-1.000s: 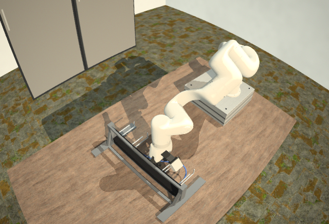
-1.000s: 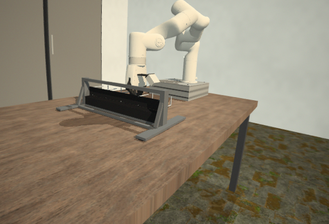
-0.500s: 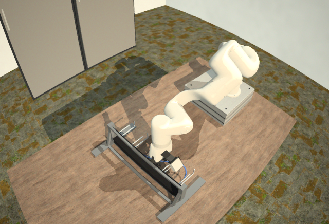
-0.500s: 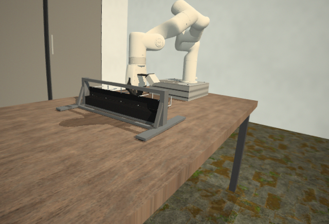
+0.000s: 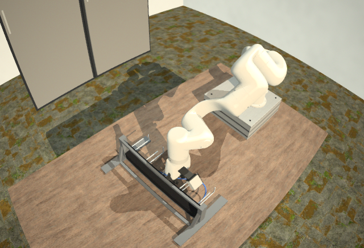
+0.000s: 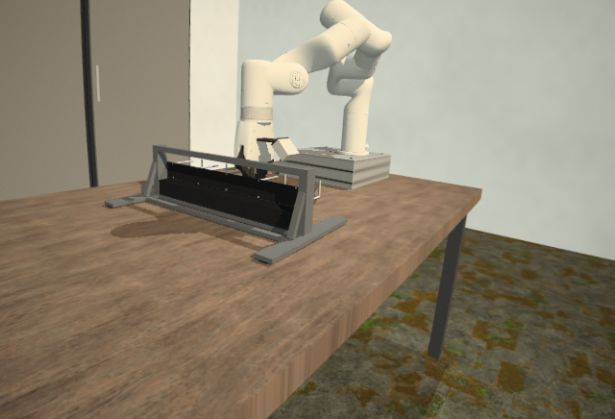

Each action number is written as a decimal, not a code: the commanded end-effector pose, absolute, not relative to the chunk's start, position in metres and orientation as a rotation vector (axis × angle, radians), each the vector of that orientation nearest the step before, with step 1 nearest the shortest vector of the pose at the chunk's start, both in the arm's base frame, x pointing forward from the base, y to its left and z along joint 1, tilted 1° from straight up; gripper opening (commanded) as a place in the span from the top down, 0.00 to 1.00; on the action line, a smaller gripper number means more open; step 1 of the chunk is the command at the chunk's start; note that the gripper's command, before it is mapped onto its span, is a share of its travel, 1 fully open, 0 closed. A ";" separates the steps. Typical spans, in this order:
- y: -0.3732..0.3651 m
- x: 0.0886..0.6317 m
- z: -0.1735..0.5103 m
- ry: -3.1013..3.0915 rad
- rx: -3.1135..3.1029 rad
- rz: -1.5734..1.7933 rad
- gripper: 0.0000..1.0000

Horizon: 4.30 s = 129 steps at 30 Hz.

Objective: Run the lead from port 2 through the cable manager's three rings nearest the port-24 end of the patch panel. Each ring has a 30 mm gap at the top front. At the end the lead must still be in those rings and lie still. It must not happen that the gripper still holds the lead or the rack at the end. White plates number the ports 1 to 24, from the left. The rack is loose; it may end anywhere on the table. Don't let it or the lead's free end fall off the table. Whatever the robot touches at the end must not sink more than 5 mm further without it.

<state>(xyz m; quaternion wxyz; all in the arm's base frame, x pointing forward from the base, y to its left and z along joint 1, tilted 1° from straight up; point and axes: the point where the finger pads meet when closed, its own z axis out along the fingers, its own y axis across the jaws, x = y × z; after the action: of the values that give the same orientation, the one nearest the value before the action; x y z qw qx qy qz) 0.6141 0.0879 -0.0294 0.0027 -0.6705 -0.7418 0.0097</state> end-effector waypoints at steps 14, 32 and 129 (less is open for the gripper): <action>0.088 0.616 -0.009 -2.329 -2.105 0.024 0.67; 0.089 0.617 0.047 -2.329 -2.105 0.024 0.67; 0.089 0.617 0.063 -2.329 -2.105 0.024 1.00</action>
<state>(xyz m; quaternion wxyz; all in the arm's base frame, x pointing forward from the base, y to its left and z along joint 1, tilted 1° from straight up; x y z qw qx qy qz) 0.6155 0.0890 0.0606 0.0027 -0.6704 -0.7419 0.0096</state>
